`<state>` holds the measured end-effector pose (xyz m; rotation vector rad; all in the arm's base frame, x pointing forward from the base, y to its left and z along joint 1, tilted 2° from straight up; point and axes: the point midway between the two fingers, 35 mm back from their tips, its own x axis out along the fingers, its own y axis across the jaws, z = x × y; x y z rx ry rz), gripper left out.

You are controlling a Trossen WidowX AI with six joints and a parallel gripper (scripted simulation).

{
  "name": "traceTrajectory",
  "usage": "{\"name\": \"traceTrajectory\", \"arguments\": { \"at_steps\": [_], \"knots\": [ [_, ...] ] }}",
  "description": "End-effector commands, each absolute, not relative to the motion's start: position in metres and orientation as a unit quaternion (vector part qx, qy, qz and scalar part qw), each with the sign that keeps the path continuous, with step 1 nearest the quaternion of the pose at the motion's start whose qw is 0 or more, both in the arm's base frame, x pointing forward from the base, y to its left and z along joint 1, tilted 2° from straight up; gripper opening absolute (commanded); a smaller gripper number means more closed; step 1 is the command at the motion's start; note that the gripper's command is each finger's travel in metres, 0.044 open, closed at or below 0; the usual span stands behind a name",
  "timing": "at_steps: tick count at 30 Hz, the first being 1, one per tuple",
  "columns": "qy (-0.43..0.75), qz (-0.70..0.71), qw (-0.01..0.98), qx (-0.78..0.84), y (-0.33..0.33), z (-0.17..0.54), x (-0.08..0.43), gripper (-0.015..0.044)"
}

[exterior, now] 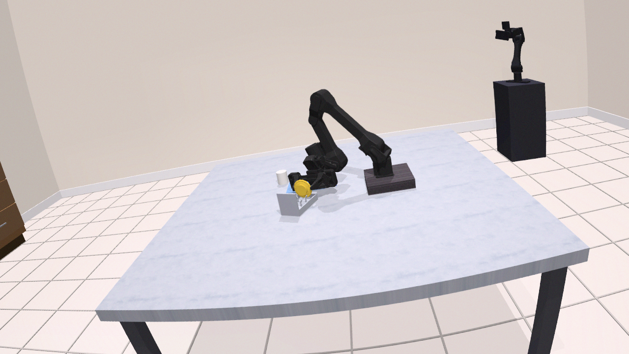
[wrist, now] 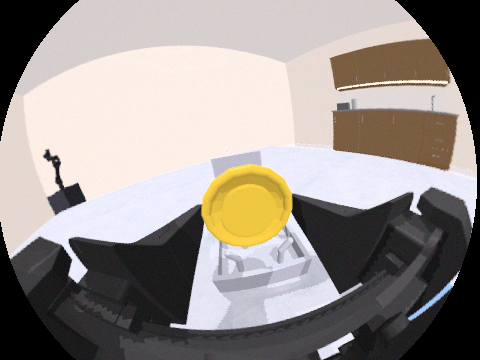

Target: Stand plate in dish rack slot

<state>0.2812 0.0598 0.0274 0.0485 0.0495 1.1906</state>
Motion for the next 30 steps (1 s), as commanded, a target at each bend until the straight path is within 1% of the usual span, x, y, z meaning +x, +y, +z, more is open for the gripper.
{"name": "traceTrajectory", "arguments": {
  "at_steps": [1,3,4,10,21,26,30],
  "knots": [
    [0.023,0.561,0.827,0.023,0.060,0.027,0.281,0.0341],
    [0.023,0.561,0.827,0.023,0.060,0.027,0.281,0.0394],
    [0.023,0.561,0.827,0.023,0.060,0.027,0.281,0.0400],
    [0.023,0.561,0.828,0.023,0.059,0.034,0.283,0.0400],
    [0.013,0.560,0.828,0.023,0.053,0.140,0.289,0.0400],
    [0.013,0.556,0.831,0.025,0.052,0.142,0.293,0.0400],
    [0.020,0.525,0.850,0.039,0.044,0.148,0.314,0.0400]
  ]
}}
